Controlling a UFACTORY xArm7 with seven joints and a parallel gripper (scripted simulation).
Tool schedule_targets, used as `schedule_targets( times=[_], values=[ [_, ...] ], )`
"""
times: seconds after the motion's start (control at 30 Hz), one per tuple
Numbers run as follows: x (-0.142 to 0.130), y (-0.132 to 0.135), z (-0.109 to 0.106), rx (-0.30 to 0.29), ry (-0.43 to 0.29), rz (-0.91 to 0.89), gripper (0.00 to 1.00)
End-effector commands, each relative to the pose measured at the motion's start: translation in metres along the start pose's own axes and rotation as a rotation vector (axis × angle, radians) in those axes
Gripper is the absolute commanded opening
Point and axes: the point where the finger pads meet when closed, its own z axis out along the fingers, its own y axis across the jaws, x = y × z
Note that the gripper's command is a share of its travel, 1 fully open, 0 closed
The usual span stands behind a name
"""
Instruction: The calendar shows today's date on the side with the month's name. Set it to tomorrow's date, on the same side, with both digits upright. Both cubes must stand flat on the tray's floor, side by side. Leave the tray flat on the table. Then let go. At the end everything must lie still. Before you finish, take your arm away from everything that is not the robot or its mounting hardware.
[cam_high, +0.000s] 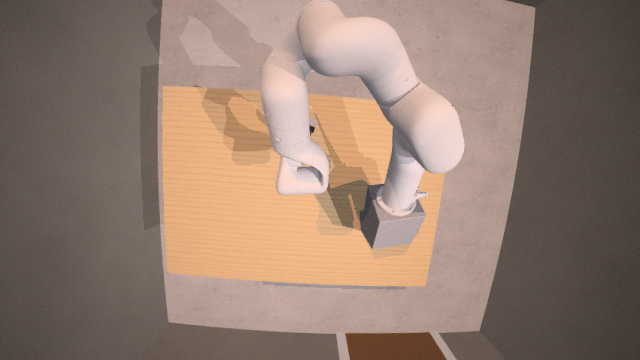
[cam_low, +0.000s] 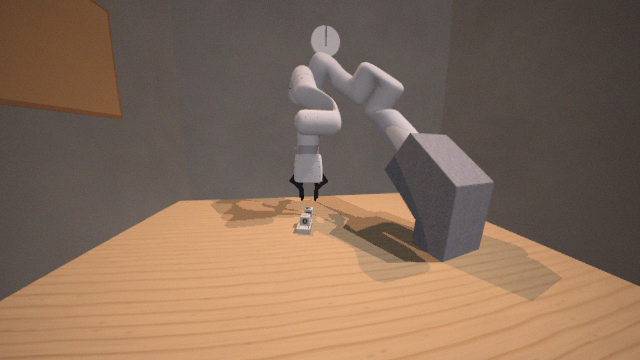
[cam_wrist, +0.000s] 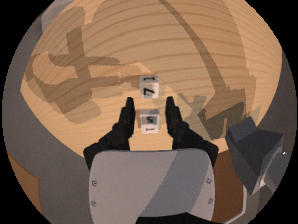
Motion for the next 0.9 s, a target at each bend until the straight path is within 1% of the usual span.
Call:
schedule_targets(
  times=[0.0, 0.37, 0.87],
  values=[
    [-0.001, -0.001, 0.006, 0.003, -0.002, 0.0, 0.47],
    [-0.001, -0.001, 0.02, 0.003, -0.002, 0.0, 0.47],
    [-0.001, -0.001, 0.026, 0.003, -0.002, 0.0, 0.47]
  ],
)
